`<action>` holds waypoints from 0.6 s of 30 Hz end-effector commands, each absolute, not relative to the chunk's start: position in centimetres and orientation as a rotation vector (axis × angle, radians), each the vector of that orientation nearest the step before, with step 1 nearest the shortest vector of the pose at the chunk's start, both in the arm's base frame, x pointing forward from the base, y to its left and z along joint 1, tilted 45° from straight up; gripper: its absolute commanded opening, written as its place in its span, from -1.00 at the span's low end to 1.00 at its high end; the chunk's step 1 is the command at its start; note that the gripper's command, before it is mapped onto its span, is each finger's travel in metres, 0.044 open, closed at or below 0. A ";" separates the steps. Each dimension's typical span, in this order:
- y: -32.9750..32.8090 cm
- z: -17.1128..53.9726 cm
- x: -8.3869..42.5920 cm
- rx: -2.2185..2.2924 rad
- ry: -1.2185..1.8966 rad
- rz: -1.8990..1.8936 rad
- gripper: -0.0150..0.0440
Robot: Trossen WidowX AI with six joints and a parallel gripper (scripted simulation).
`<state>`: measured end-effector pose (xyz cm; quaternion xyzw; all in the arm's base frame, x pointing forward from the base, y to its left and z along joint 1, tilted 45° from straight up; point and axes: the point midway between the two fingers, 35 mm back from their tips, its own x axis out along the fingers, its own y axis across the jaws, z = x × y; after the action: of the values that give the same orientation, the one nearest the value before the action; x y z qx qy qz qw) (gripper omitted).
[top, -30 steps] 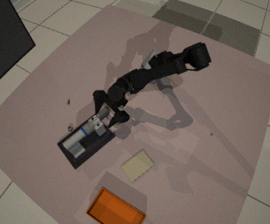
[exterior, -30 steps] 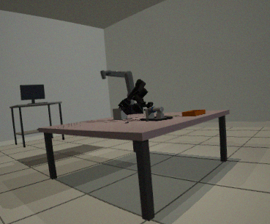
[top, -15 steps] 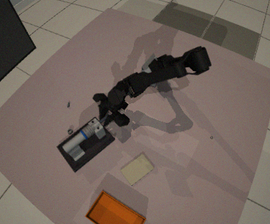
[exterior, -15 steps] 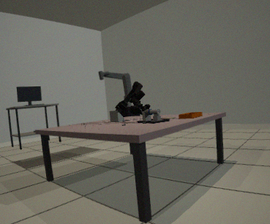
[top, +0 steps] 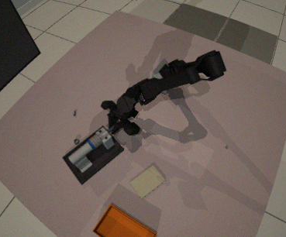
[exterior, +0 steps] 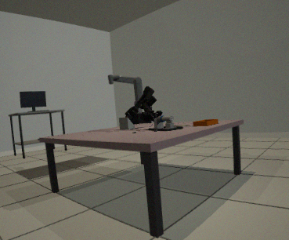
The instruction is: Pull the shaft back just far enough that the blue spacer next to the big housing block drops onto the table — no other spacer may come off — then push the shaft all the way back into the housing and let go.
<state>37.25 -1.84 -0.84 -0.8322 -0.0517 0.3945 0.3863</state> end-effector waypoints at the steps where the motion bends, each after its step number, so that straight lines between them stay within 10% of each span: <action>1: -1.8 -0.8 37.0 -2.112 -0.130 1.003 -0.49; 18: -1.6 -0.6 36.1 -2.112 -0.130 1.004 -0.49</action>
<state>36.32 -1.70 -0.71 -0.8314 -0.0506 0.3948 0.3879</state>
